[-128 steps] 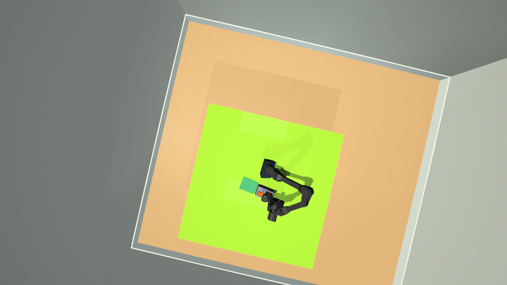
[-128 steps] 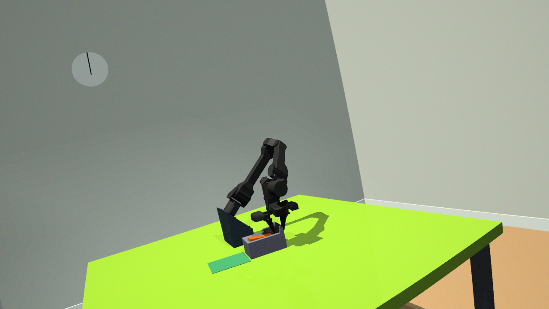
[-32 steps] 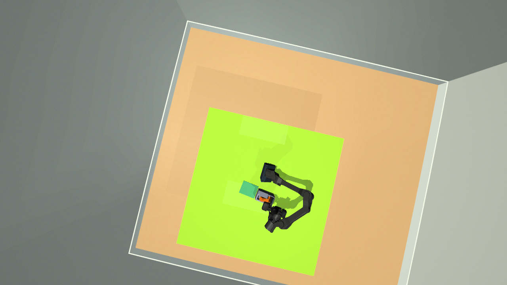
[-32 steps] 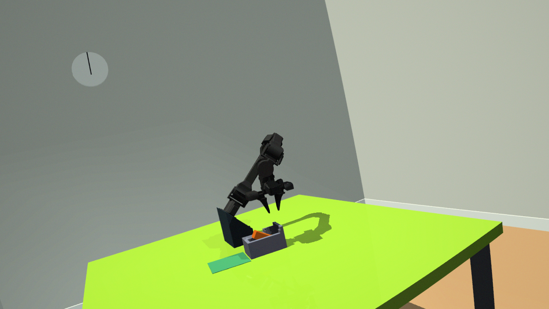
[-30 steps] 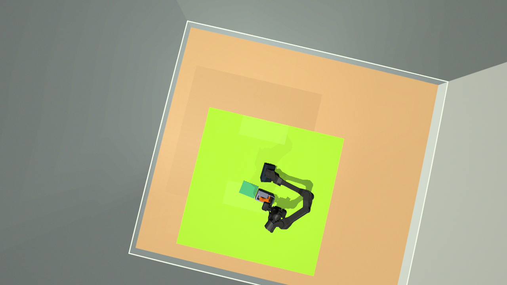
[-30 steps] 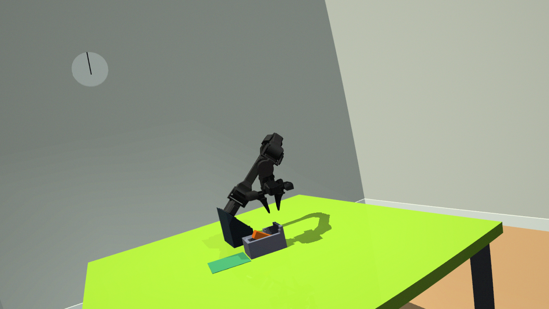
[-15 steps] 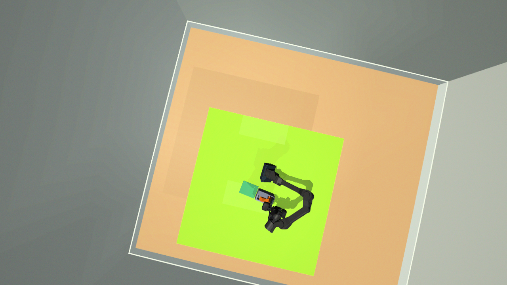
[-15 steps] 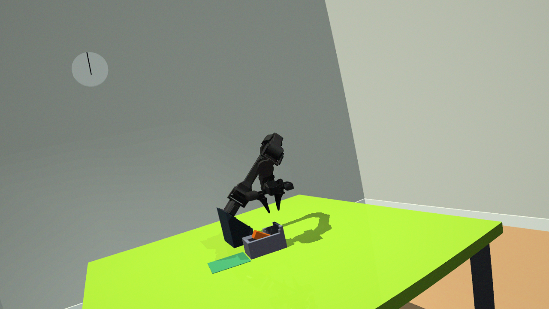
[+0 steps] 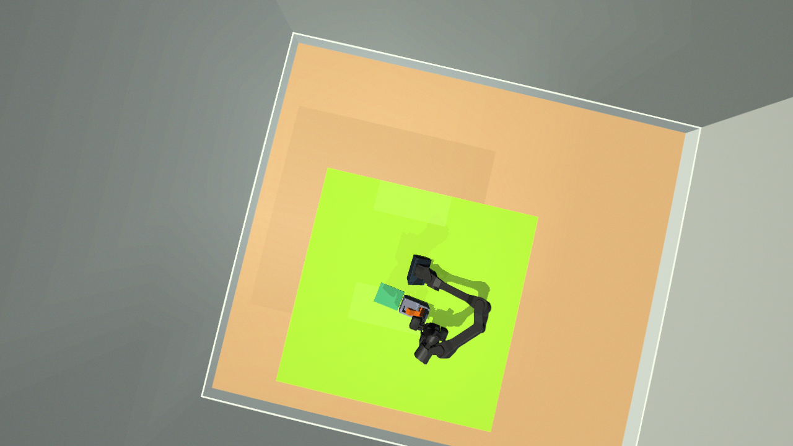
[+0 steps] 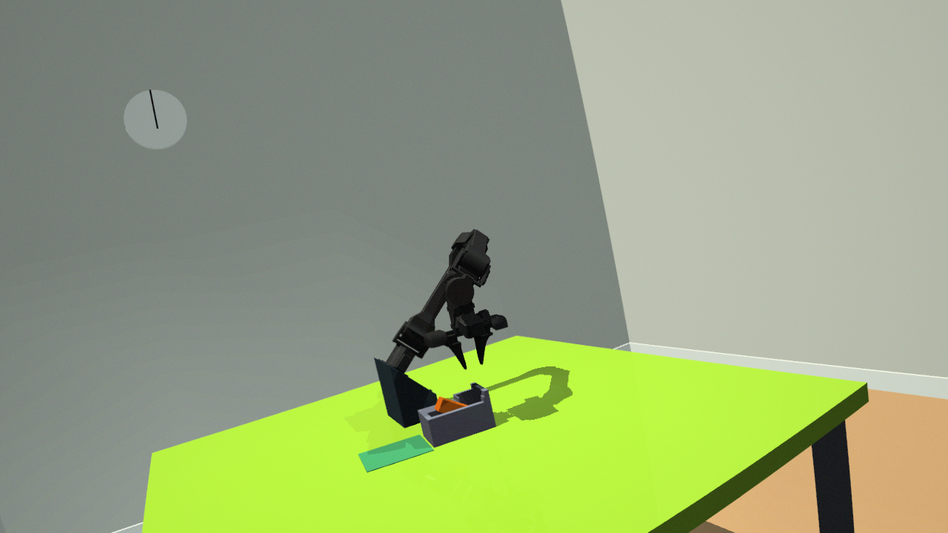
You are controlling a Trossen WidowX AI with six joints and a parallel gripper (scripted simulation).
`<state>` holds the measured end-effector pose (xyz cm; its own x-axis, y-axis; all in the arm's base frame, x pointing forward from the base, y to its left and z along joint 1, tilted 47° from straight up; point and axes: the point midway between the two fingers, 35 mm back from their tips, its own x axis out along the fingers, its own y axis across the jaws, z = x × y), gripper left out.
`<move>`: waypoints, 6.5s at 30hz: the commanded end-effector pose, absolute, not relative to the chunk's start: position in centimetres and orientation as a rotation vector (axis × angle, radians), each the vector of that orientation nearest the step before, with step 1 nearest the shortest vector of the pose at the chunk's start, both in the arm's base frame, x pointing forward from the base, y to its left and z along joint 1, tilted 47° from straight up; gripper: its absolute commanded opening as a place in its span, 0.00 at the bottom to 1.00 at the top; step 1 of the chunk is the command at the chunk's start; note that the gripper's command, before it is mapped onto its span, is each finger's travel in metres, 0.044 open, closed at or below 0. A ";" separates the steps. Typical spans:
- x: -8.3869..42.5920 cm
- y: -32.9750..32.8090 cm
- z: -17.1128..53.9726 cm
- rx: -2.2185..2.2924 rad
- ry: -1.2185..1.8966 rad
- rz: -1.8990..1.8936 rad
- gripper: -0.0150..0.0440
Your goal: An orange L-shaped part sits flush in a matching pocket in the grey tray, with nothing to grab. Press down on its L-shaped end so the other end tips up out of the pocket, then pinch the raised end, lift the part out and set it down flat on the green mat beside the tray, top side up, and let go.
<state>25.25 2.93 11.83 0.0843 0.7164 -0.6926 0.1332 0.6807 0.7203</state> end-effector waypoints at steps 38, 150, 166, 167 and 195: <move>25.6 10.7 4.8 0.755 1.459 0.516 0.56; 25.3 0.1 4.4 -0.509 0.662 1.370 0.73; 25.5 1.9 2.6 -0.509 0.661 1.370 0.73; 25.5 2.0 2.5 -0.509 0.661 1.370 0.73; 25.7 2.9 1.7 -0.519 0.656 1.373 0.34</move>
<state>25.62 2.96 1.64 0.0707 0.7169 -0.6936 -0.9897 0.1373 0.0411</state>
